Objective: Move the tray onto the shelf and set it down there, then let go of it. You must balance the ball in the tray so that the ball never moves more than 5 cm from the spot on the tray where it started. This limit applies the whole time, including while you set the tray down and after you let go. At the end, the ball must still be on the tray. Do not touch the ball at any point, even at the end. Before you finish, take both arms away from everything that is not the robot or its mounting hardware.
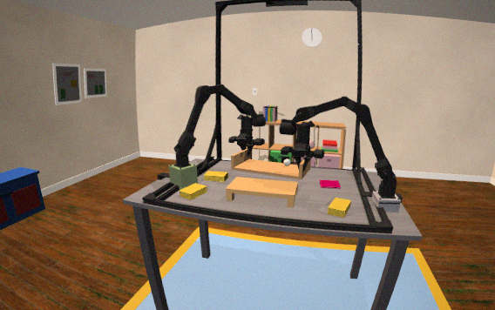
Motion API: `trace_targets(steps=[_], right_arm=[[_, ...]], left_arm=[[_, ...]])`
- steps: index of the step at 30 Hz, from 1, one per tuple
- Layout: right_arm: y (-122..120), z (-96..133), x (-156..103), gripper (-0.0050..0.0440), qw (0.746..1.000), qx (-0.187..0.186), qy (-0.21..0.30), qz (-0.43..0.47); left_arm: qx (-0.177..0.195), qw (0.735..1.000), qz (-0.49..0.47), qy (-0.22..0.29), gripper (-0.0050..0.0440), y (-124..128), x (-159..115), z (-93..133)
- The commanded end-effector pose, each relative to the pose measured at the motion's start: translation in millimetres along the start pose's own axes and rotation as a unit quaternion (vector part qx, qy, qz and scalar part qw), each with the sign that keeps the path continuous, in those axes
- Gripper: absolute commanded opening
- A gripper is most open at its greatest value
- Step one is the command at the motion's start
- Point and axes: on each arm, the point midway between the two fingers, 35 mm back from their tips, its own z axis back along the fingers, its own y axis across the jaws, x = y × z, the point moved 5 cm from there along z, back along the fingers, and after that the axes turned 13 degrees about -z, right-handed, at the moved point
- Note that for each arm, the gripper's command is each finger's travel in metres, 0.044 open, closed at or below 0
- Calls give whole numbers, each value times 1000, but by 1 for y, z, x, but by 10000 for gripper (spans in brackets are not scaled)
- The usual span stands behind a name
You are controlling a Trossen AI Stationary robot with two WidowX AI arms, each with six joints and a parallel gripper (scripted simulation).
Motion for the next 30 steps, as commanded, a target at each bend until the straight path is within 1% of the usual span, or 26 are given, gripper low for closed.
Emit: trace_targets(steps=[1, 6, 11, 15, 23, 28, 30], right_arm=[[2, 6, 2, 20, 1000, -3, 11, -1], [2, 8, 4, 20, 1000, -6, 20, -1], [2, 3, 3, 20, 1000, 4, -4, -1], [3, 5, 7, 20, 1000, -1, 10, -1], [4, 7, 9, 20, 1000, -5, 19, -1], [4, 3, 8, 20, 1000, 5, -5, -1], [5, 4, 10, 20, 1000, 3, 2, -1]], left_arm=[[-5, 1000, 0, 4, 20, 2, 1, 1], [-7, 1000, -1, 13, 20, 2, 4, 0], [3, 1000, 0, -10, 20, 2, 3, 4], [-3, 1000, 0, 4, 20, 4, 7, 2], [-7, 1000, -1, 12, 20, 5, 9, 0], [3, 1000, 0, -11, 20, 4, 8, 5], [1, 1000, 0, -5, 20, 5, 10, 4]])
